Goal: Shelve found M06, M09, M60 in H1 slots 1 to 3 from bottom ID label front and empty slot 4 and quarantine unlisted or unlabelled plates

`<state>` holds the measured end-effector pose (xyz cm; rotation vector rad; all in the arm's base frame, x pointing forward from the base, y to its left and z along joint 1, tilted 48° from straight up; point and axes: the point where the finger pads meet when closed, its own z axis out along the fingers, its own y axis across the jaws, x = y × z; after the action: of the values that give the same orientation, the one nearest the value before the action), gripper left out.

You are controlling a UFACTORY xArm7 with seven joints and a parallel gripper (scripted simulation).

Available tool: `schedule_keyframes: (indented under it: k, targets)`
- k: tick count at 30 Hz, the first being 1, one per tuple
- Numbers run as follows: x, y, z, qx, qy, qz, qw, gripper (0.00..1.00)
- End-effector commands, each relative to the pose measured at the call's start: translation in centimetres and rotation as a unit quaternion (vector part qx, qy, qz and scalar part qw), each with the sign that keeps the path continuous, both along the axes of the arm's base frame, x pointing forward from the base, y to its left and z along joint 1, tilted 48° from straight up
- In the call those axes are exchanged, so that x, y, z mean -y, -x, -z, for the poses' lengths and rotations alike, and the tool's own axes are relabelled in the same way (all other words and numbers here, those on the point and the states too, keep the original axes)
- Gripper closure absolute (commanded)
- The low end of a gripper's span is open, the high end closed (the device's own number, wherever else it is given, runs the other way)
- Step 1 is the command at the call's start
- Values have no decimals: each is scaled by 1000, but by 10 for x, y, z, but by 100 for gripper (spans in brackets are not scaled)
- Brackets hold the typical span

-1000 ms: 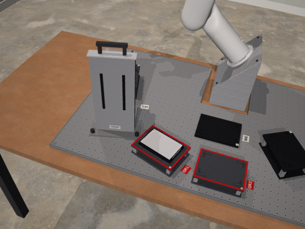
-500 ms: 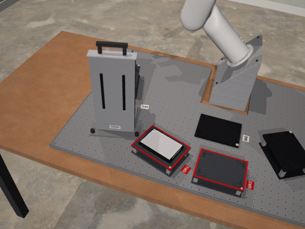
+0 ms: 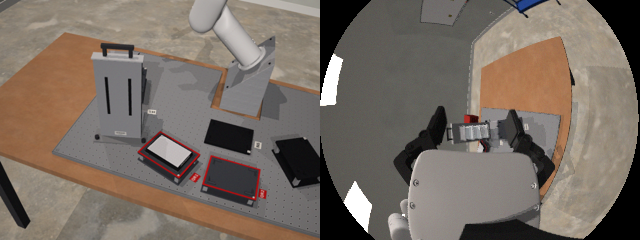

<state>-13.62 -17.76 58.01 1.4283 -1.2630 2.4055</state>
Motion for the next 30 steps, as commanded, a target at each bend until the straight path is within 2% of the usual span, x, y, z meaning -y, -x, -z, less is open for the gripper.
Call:
schedule_keyframes:
  k: [1,8,10,12,14,18,22,25,30]
  targets:
    - [-1,1,-2,-1,1,1,1000,0]
    - [-1,1,-2,-1,1,1,1000,0]
    - [2,-7,3,-23,-11,-20,999,0]
    - [2,-7,3,-23,-11,-20,999,0]
    - [5,-15,9,-45,-24,-40,998,0]
    - [11,-27,17,-45,-24,-40,998,0]
    - [15,-43,28,-91,-47,-81,992,0]
    - [18,-55,36,-91,-47,-81,992,0]
    - [20,-62,42,-115,-57,-100,987,0]
